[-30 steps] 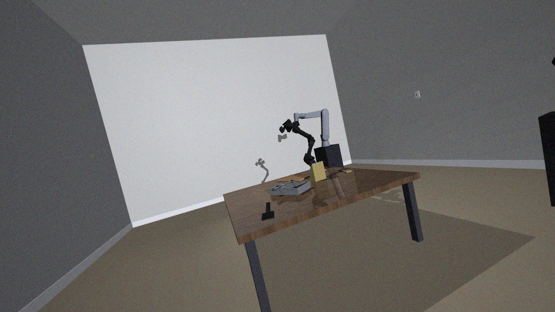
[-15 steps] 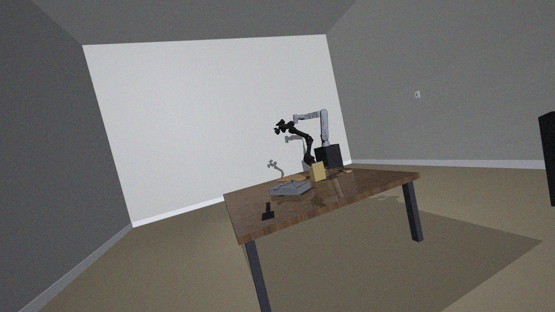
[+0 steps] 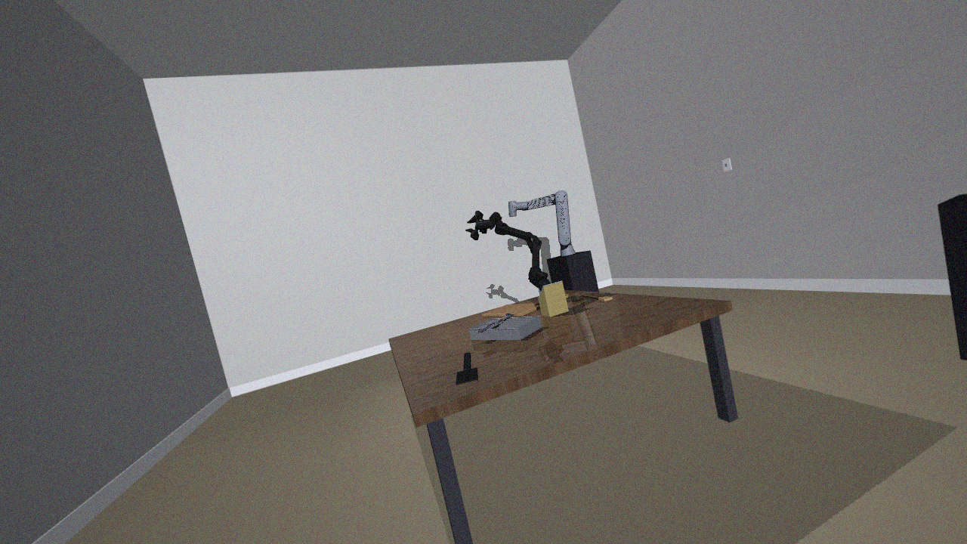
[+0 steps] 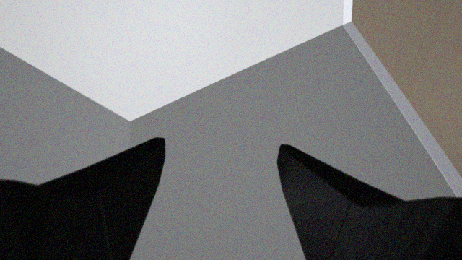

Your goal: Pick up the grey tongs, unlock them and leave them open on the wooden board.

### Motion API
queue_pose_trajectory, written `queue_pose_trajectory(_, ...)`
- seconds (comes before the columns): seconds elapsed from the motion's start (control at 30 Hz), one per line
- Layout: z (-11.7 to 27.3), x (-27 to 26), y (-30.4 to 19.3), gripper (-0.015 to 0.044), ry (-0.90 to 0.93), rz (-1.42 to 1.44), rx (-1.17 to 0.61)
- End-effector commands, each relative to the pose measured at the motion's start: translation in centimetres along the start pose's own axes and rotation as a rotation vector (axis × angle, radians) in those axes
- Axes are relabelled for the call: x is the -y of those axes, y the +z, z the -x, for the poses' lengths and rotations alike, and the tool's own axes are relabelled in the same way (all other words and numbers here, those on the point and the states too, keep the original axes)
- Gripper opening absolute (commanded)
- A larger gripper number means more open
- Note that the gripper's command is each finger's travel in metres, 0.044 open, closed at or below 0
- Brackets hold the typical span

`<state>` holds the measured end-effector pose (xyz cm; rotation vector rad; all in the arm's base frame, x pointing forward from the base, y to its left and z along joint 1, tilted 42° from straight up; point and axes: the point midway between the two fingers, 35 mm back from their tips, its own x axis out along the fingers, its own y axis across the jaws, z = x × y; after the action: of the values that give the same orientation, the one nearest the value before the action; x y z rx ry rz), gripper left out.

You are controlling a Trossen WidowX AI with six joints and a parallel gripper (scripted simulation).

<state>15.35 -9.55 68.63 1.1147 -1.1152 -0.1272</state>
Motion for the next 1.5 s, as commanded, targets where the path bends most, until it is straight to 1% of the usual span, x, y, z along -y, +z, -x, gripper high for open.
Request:
queue_pose_trajectory(0.0,-0.4,1.3,-1.3,0.0260,-0.023,0.069,-0.031)
queue_pose_trajectory(0.2,-1.5,6.3,-5.4,0.0260,-0.120,0.239,-0.129)
queue_pose_trajectory(0.37,-1.8,12.7,-10.4,0.0260,-0.238,0.427,-0.281)
queue_pose_trajectory(0.43,-1.8,13.6,-10.9,0.0260,-0.244,0.442,-0.296)
queue_pose_trajectory(0.6,-1.4,17.7,-13.6,0.0260,-0.316,0.546,-0.390)
queue_pose_trajectory(0.77,0.4,24.8,-17.4,0.0260,-0.444,0.728,-0.557)
queue_pose_trajectory(0.93,3.4,31.9,-20.7,0.0260,-0.546,0.921,-0.774)
queue_pose_trajectory(1.1,8.0,39.1,-23.3,0.0260,-0.649,1.109,-1.032)
queue_pose_trajectory(1.3,15.1,46.9,-24.5,0.0260,-0.753,1.308,-1.399)
queue_pose_trajectory(1.47,21.9,52.3,-24.1,0.0260,-0.818,1.438,-1.755)
